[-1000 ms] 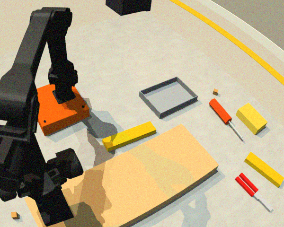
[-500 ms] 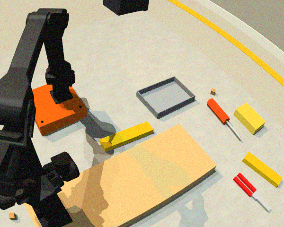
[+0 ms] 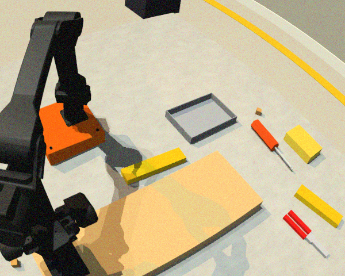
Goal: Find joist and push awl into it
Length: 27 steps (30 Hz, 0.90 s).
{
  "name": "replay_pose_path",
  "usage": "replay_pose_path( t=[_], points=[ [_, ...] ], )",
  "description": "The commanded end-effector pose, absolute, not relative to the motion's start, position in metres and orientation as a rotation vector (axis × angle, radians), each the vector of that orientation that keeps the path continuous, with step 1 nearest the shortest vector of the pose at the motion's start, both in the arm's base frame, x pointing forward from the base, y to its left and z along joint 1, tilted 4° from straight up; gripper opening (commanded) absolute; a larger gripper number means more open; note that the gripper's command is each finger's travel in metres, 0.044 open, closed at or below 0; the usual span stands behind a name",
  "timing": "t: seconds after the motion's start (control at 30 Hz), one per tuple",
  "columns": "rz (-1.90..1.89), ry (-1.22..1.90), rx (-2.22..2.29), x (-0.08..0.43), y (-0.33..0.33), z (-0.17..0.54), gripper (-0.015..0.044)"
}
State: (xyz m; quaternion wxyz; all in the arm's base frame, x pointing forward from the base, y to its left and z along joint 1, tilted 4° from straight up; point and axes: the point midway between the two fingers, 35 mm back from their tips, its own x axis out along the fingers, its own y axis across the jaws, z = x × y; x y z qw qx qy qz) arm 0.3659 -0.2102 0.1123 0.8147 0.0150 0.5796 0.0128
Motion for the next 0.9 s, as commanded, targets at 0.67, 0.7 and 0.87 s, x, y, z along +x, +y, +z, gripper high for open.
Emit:
replay_pose_path(
  t=[0.67,0.7,0.87],
  points=[
    [0.032,1.234,0.030,0.367,-0.207,0.079,0.0000],
    [0.032,1.234,0.030,0.367,-0.207,0.077,0.0000],
    [0.032,1.234,0.030,0.367,-0.207,0.069,0.0000]
  ],
)
